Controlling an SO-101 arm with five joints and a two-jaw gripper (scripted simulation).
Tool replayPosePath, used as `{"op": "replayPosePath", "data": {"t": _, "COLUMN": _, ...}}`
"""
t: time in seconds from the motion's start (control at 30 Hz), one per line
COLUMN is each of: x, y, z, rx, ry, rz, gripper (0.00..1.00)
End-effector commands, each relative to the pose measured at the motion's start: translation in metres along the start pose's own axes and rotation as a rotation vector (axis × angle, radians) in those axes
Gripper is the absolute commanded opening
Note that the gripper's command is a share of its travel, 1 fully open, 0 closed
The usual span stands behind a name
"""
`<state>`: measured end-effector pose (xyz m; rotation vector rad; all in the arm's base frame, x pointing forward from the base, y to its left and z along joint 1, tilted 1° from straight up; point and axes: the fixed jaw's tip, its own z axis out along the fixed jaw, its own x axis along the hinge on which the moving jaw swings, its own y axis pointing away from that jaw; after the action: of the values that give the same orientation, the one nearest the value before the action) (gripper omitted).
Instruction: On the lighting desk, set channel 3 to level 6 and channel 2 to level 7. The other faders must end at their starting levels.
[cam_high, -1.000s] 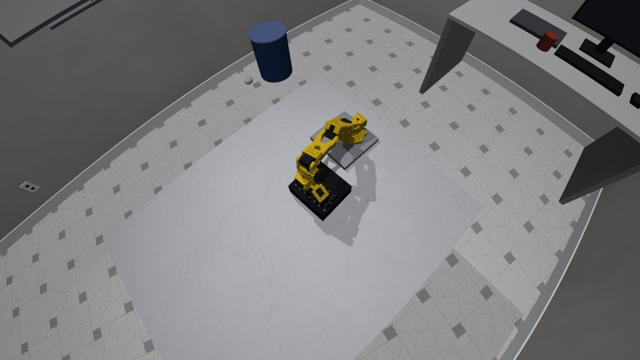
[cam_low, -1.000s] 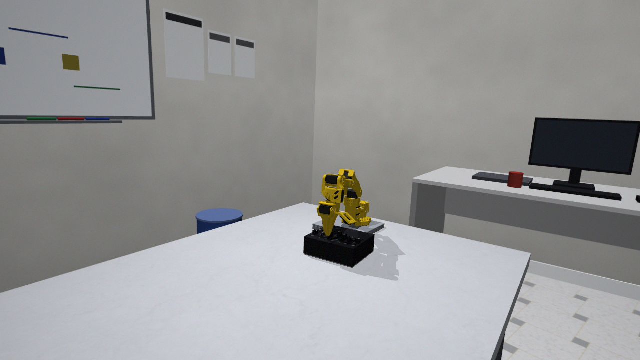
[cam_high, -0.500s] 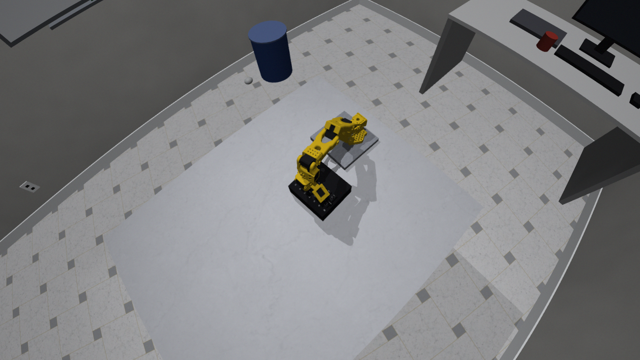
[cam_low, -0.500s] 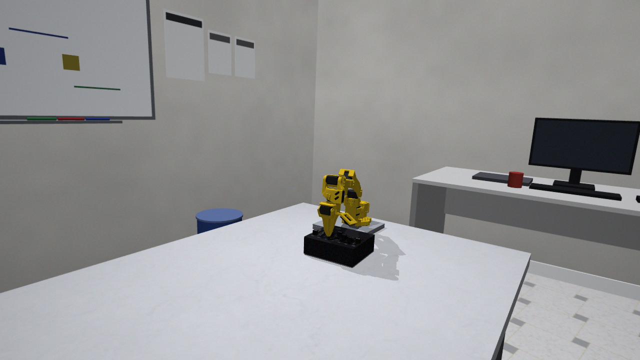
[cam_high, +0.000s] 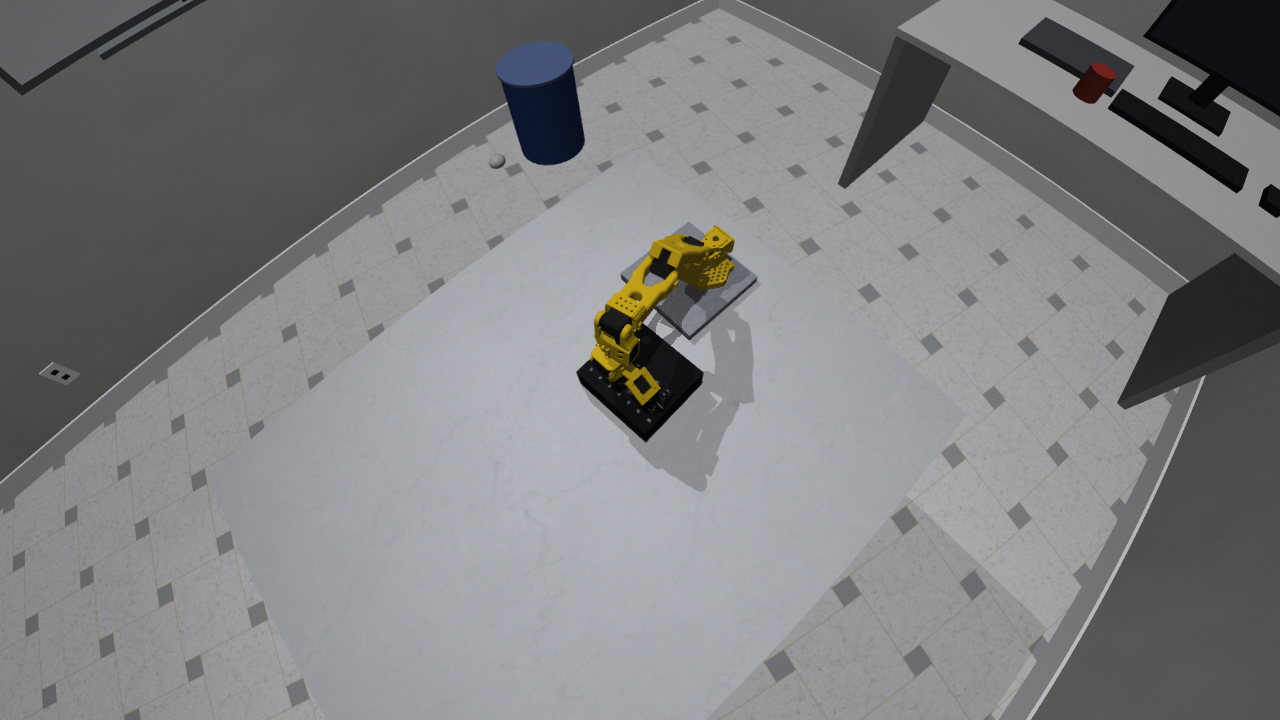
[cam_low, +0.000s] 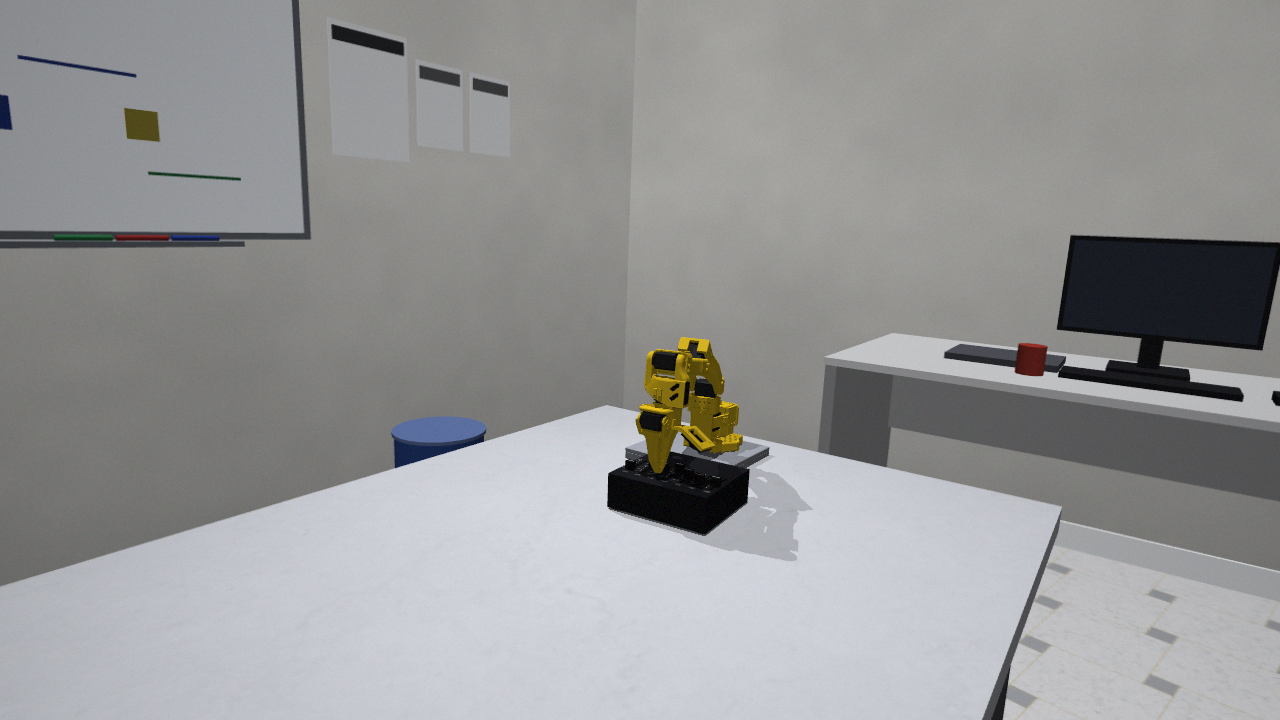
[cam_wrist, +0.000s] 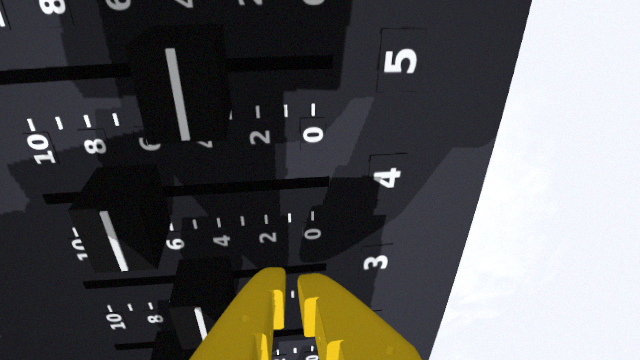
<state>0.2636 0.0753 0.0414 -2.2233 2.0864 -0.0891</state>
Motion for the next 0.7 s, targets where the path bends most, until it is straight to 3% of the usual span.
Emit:
{"op": "replayPosePath", "data": {"t": 0.0, "x": -0.0040, "y": 0.0169, "z": 0.0128, "rx": -0.104, "ry": 0.018, "rz": -0.017, "gripper": 0.00}}
{"op": "replayPosePath", "data": {"t": 0.67, "x": -0.0034, "y": 0.0185, "z": 0.0119, "rx": -0.110, "ry": 0.020, "rz": -0.017, "gripper": 0.00}}
